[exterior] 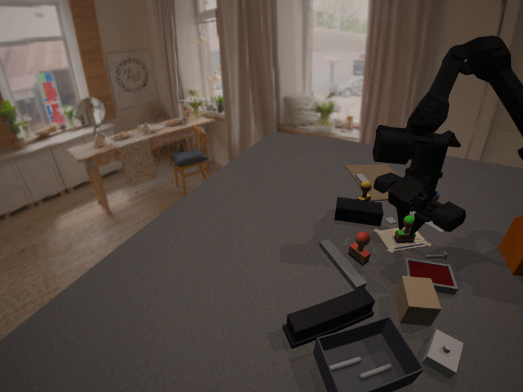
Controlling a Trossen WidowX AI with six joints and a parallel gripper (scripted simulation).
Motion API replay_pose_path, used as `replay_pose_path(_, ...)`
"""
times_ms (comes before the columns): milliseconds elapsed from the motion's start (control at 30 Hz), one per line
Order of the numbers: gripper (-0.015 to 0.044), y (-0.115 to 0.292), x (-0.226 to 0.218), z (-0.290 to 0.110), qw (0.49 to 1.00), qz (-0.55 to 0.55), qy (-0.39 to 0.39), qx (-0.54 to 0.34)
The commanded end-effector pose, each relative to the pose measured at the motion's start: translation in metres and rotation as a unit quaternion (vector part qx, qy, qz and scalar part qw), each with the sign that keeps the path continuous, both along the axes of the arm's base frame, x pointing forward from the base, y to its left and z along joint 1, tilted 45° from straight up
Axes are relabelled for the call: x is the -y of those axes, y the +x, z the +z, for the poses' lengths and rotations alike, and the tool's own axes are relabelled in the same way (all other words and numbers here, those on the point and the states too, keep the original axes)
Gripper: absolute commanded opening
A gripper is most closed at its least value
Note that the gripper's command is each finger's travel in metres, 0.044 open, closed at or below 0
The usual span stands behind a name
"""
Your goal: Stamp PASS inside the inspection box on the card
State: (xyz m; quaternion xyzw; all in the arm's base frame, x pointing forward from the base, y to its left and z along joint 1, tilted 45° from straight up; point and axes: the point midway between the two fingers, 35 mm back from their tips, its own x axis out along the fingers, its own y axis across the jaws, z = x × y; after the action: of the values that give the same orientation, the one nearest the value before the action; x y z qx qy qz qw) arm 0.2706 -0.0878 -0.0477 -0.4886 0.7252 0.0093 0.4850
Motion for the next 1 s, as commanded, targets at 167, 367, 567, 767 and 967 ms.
replay_pose_path(167,0.0,0.0,0.0016,-0.001,1.0,0.001,-0.002,-0.002)
replay_pose_path(367,0.0,0.0,0.0016,-0.001,1.0,0.001,-0.002,-0.002)
replay_pose_path(567,0.0,0.0001,0.0,0.0005,1.0,0.001,-0.002,-0.002)
replay_pose_path(767,0.0,0.0004,-0.002,0.0026,1.0,0.001,-0.002,-0.002)
replay_pose_path(967,0.0,0.0005,-0.0041,0.0046,1.0,0.001,-0.002,-0.002)
